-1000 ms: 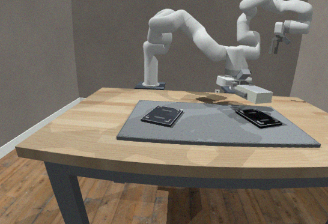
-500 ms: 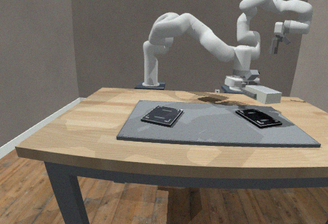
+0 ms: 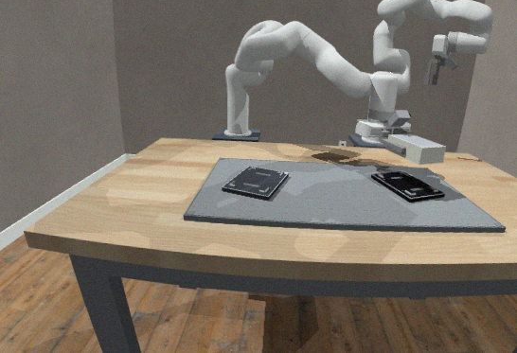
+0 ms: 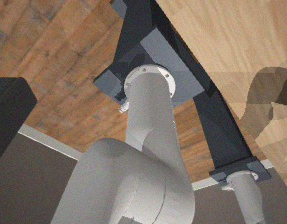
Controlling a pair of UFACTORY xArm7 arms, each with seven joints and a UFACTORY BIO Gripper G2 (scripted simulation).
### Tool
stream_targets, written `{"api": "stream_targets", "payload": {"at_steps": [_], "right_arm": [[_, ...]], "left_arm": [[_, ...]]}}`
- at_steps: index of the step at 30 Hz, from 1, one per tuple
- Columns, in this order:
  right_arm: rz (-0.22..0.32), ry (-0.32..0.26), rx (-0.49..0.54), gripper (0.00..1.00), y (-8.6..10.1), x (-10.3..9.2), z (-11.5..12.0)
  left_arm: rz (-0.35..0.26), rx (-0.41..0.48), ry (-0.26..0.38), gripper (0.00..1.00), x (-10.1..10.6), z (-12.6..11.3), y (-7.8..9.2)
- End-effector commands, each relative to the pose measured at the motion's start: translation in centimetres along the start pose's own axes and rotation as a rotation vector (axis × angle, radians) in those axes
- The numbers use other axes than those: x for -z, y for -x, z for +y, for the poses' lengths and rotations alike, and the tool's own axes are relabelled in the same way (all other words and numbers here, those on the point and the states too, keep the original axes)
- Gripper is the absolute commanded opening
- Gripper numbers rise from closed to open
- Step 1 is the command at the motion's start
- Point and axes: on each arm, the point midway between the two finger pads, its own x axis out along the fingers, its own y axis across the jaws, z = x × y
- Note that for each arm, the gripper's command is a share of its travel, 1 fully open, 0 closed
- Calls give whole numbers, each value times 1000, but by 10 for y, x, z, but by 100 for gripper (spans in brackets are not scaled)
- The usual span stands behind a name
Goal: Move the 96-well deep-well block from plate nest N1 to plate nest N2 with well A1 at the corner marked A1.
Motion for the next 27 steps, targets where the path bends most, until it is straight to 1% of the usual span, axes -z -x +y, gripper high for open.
{"api": "stream_targets", "payload": {"at_steps": [1, 20, 25, 27], "right_arm": [[-6, -4, 0, 0, -1, -4, 1], [-6, -4, 0, 0, -1, -4, 0], [-6, -4, 0, 0, 0, 5, 0], [-6, -4, 0, 0, 0, 5, 0]], "left_arm": [[-2, 1, 0, 100, 0, 0, 1], [-2, 1, 0, 100, 0, 0, 1], [-2, 1, 0, 100, 0, 0, 1], [-2, 1, 0, 100, 0, 0, 1]]}}
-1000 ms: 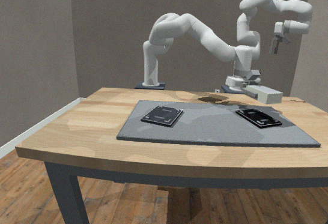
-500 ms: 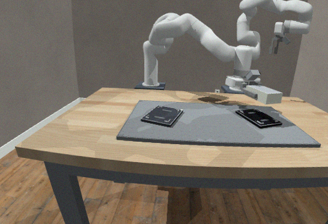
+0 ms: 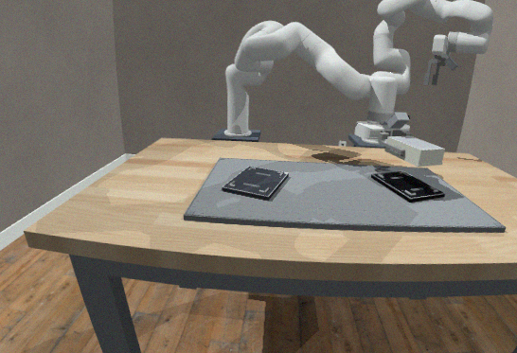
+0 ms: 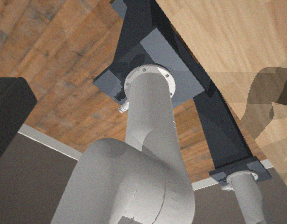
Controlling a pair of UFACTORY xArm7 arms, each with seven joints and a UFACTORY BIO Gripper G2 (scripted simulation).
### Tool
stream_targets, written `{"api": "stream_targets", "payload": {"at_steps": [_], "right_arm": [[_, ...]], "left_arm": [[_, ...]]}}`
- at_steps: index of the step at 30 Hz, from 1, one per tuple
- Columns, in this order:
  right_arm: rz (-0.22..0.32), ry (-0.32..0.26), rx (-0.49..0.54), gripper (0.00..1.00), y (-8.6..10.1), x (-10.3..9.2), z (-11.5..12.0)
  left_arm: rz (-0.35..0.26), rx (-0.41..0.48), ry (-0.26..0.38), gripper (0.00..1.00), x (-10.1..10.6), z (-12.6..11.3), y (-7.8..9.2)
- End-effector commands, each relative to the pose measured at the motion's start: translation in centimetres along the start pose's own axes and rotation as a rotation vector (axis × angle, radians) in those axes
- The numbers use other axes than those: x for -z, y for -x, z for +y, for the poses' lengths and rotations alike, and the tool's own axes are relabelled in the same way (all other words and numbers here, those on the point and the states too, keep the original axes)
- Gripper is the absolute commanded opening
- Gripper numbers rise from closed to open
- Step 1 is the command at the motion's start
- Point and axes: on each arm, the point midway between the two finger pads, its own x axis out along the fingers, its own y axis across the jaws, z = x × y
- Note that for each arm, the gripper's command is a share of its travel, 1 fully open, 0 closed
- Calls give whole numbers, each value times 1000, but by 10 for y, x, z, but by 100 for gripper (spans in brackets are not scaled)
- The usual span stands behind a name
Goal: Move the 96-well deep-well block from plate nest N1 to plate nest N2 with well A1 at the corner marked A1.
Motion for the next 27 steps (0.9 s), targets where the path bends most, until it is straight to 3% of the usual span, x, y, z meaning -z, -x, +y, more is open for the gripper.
{"api": "stream_targets", "payload": {"at_steps": [1, 27], "right_arm": [[-6, -4, 0, 0, -1, 0, 1], [-6, -4, 0, 0, -1, 41, 1]], "left_arm": [[-2, 1, 0, 100, 0, 0, 1], [-2, 1, 0, 100, 0, 0, 1]]}}
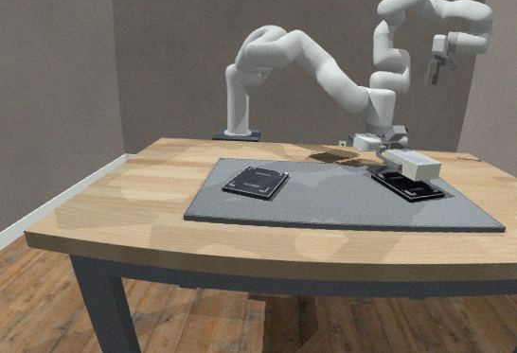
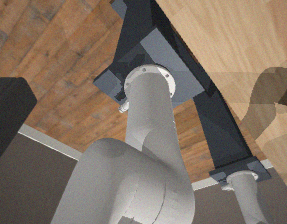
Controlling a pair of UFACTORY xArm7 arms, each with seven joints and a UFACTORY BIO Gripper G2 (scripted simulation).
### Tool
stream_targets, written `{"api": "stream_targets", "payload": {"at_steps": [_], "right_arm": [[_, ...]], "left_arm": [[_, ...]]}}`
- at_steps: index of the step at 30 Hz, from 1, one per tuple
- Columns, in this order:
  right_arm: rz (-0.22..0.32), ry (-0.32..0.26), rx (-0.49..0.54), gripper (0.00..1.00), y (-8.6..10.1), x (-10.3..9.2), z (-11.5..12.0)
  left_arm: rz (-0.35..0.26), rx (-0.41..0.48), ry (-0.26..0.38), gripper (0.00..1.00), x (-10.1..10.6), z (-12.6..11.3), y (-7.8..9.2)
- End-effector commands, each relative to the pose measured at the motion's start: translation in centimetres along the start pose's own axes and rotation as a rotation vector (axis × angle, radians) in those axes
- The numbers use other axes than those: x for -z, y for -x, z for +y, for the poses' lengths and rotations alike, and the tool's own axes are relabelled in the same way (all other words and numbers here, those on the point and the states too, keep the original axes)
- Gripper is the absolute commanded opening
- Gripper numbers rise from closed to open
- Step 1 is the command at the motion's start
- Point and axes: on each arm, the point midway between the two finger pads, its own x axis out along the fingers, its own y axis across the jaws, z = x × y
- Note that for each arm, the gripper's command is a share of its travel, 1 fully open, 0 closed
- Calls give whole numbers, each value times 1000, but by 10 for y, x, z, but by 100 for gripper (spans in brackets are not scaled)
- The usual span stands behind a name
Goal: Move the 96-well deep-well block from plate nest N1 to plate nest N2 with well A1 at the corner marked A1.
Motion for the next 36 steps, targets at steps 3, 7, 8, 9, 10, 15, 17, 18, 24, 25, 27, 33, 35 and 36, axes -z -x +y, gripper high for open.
{"api": "stream_targets", "payload": {"at_steps": [3, 7, 8, 9, 10, 15, 17, 18, 24, 25, 27, 33, 35, 36], "right_arm": [[-6, -4, 0, 0, -1, 8, 1], [-6, -4, 0, 0, -1, 11, 1], [-6, -4, 0, 0, -2, 13, 1], [-6, -4, 0, 0, -2, 14, 1], [-6, -4, 0, 0, -2, 16, 1], [-6, -4, 0, 0, -2, 21, 1], [-6, -4, 0, 0, -2, 21, 1], [-6, -4, 0, 0, -2, 21, 1], [-6, -4, 0, 0, -2, 21, 1], [-6, -4, 0, 0, -2, 21, 1], [-6, -4, 0, 0, -2, 21, 1], [-6, -4, 0, 0, -2, 21, 1], [-6, -4, 0, 0, -1, 21, 1], [-6, -4, 0, 0, -1, 21, 1]], "left_arm": [[-2, 1, 0, 100, 0, 0, 1], [-2, 1, 0, 100, 0, 0, 1], [-2, 1, 0, 100, 0, 0, 1], [-2, 1, 0, 100, 0, 0, 1], [-2, 1, 0, 100, 0, 0, 1], [-2, 1, 0, 100, 0, 0, 1], [-2, 1, 0, 100, 0, 0, 1], [-2, 1, 0, 100, 0, 0, 1], [-2, 1, 0, 100, 0, 0, 1], [-2, 1, 0, 100, 0, 0, 1], [-2, 1, 0, 100, 0, 0, 1], [-2, 1, 0, 100, 0, 0, 1], [-2, 1, 0, 100, 0, 0, 1], [-2, 1, 0, 100, 0, 0, 1]]}}
